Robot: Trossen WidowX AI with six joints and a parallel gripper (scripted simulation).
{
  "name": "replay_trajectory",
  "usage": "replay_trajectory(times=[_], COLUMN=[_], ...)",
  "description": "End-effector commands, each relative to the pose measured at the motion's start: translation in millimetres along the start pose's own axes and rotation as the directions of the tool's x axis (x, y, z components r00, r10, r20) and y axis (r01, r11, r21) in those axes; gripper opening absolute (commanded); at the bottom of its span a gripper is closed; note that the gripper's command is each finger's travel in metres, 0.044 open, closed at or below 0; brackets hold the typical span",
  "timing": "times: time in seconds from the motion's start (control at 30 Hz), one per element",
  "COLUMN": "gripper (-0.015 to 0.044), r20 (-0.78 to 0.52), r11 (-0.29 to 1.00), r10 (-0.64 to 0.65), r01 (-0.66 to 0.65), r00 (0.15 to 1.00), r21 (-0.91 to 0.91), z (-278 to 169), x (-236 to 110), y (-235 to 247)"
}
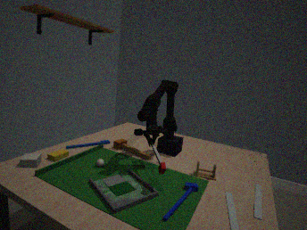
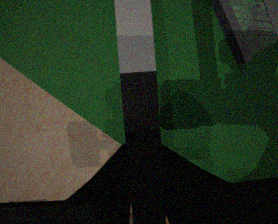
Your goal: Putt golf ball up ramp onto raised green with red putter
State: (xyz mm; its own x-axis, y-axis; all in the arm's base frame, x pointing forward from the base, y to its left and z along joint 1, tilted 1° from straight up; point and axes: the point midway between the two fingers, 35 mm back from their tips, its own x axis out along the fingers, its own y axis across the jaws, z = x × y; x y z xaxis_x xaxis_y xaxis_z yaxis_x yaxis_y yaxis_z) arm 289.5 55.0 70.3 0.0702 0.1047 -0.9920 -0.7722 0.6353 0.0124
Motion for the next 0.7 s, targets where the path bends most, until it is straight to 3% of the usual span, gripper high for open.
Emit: replay_trajectory(times=[0.0,0.33,0.67], gripper=[0.0000,0.0000,0.0000], r20=[-0.009,-0.046,-0.088], r11=[0.990,0.885,0.677], r10=[-0.019,-0.048,-0.064], r01=[0.020,0.064,0.108], r00=[1.000,0.998,0.994], r21=[0.141,0.461,0.728], z=[-13,-53,-100], x=[-6,-18,-31], y=[-20,-59,-91])
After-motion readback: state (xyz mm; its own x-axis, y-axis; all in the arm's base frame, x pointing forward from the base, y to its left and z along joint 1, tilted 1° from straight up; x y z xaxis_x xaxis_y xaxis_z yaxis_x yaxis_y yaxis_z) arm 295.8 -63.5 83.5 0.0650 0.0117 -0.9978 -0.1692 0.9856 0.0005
